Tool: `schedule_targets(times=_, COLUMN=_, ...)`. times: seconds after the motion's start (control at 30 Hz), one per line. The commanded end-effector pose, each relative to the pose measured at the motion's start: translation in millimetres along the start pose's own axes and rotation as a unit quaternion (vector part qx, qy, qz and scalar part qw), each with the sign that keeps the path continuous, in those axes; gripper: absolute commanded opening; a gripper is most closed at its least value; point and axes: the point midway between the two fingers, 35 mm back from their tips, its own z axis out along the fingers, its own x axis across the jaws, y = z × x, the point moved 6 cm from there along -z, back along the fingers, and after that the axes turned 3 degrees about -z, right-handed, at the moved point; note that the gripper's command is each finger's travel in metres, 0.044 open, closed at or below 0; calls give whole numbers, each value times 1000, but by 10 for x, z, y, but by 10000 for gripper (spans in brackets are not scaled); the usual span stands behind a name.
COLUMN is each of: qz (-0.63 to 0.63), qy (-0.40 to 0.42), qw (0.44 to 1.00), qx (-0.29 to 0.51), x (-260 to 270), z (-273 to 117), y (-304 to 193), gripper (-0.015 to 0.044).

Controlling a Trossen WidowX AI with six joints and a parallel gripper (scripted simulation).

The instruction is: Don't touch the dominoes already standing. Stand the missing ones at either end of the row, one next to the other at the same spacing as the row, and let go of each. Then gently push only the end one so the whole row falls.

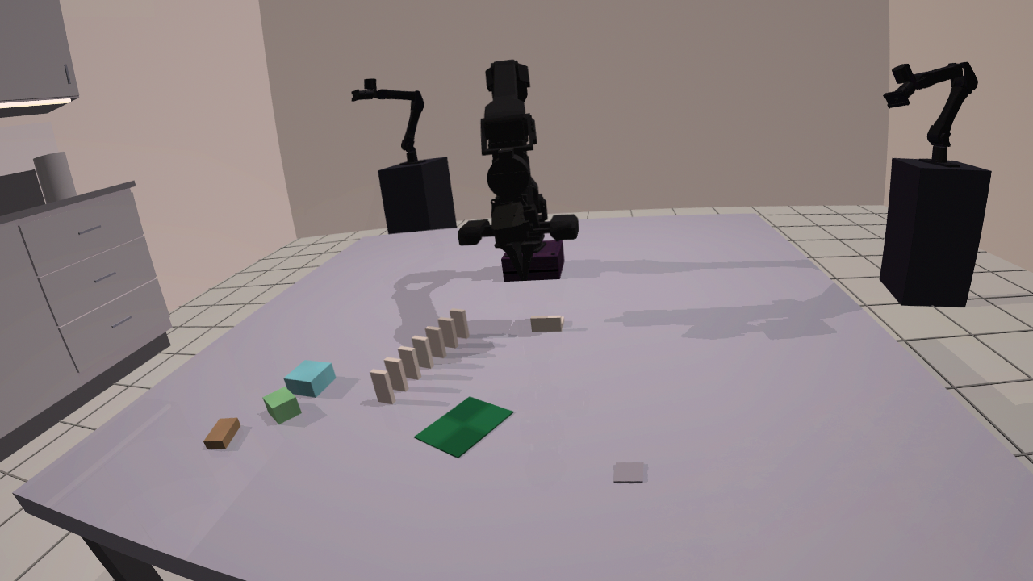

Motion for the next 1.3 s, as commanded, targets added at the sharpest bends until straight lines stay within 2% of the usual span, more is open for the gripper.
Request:
schedule_targets(times=0.0, qz=2, qy=1, qw=1000, qx=-1, x=3, z=0, y=1, gripper=0)
schedule_targets(times=0.07, qz=2, qy=1, qw=1000, qx=-1, x=0, z=107, y=11, gripper=0)
schedule_targets(times=0.2, qz=2, qy=1, qw=1000, qx=-1, x=-24, z=706, y=-22, gripper=0)
schedule_targets(times=0.27, qz=2, qy=1, qw=1000, qx=0, x=-30, z=804, y=-42, gripper=0)
schedule_targets(times=1.2, qz=2, qy=2, qw=1000, qx=-1, x=329, z=801, y=6, gripper=0)
schedule_targets(times=1.27, qz=1, qy=0, qw=1000, qx=-1, x=302, z=701, y=17, gripper=0)
